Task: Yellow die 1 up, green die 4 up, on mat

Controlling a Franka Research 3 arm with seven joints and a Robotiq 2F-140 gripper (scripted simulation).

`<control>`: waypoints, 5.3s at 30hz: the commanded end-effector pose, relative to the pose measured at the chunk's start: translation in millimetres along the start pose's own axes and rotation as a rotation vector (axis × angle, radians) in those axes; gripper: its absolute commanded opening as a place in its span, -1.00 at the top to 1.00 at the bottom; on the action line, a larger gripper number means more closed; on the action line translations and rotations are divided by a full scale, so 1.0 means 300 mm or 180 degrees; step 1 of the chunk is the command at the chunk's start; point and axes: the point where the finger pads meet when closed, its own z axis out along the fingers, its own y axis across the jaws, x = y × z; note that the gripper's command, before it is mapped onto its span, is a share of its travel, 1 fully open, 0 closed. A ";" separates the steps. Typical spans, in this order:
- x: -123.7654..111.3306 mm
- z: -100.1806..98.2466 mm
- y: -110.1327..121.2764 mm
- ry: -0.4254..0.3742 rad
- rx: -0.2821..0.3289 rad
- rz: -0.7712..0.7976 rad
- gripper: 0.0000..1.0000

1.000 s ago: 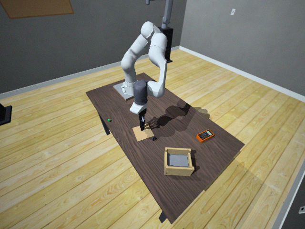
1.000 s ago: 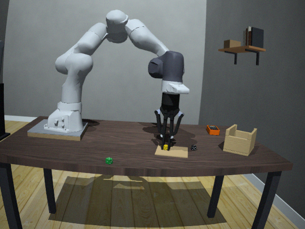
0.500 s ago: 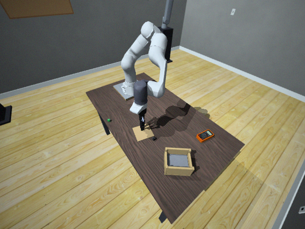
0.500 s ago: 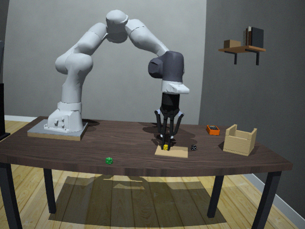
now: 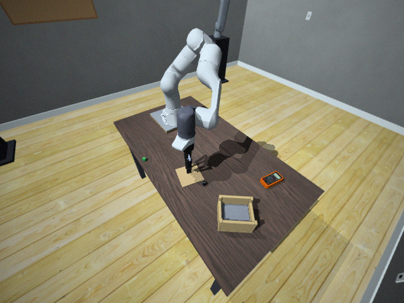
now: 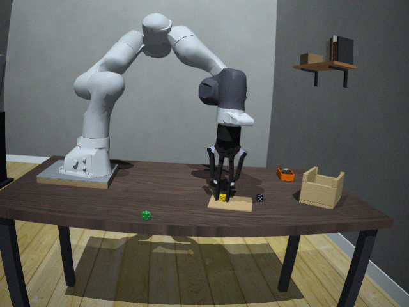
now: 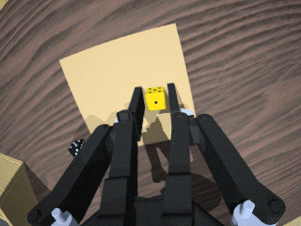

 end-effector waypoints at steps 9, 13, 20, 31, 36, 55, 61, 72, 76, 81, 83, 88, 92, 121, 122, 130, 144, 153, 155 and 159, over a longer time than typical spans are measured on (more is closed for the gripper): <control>-0.003 -0.002 -0.007 -0.0005 0.0013 -0.0023 0.42; -0.003 -0.003 -0.007 -0.0005 0.0013 -0.0023 0.42; -0.003 -0.058 -0.007 -0.0005 0.0013 -0.0023 0.42; -0.003 -0.220 -0.006 -0.0005 0.0013 -0.0023 0.42; -0.003 -0.281 -0.006 -0.0005 0.0013 -0.0023 0.42; -0.002 -0.302 -0.006 -0.0005 0.0013 -0.0023 -1.00; -0.002 -0.302 -0.006 -0.0005 0.0013 -0.0023 -1.00; 0.191 -0.342 0.038 0.0049 0.0072 -0.0670 -1.00; 0.222 -0.347 0.047 0.0058 0.0078 -0.0774 -1.00; 0.277 -0.354 0.066 0.0074 0.0086 -0.0967 -1.00; 0.308 -0.357 0.078 0.0082 0.0089 -0.1077 -1.00; 0.367 -0.362 0.104 0.0096 0.0091 -0.1292 -1.00; 0.415 -0.363 0.127 0.0107 0.0091 -0.1472 -1.00; 0.696 -0.325 0.330 0.0109 0.0044 -0.2747 -1.00; 0.697 -0.325 0.331 0.0109 0.0044 -0.2752 -1.00; 0.747 -0.305 0.386 0.0091 0.0030 -0.3049 -1.00; 0.832 -0.255 0.504 0.0030 0.0012 -0.3671 -1.00; 0.857 -0.234 0.548 0.0002 0.0010 -0.3898 0.42; 0.857 -0.234 0.548 0.0002 0.0010 -0.3898 0.42; 0.857 -0.234 0.548 0.0002 0.0010 -0.3898 0.42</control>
